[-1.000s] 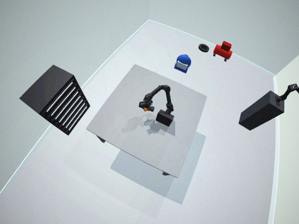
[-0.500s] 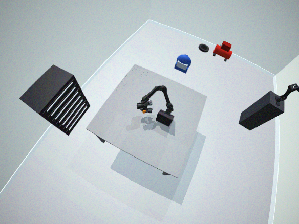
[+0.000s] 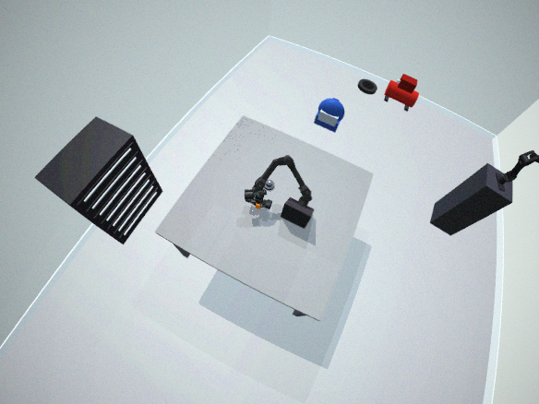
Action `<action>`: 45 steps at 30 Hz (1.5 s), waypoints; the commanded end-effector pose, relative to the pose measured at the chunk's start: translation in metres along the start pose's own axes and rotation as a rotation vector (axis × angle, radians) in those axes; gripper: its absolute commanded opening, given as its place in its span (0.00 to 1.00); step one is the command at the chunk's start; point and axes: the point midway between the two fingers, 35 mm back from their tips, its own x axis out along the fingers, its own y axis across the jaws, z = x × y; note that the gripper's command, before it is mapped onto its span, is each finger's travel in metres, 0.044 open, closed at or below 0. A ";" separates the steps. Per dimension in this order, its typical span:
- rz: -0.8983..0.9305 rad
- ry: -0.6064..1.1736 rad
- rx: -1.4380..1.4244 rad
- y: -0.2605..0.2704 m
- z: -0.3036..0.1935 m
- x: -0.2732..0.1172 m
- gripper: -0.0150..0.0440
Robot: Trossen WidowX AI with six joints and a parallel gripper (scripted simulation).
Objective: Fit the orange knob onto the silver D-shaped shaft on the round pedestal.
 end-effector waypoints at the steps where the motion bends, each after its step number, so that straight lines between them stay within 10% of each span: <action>1: 0.001 -0.006 -0.009 0.000 0.000 0.006 0.25; 5: 0.001 -0.006 -0.009 0.000 0.000 0.006 0.25; 14: 0.001 -0.002 -0.003 0.000 0.000 0.004 0.65; 30: 0.001 -0.002 -0.003 0.000 0.000 0.004 0.66; 38: 0.001 -0.001 -0.009 0.001 -0.002 -0.077 1.00; 45: 0.001 -0.001 -0.009 0.000 -0.002 -0.077 1.00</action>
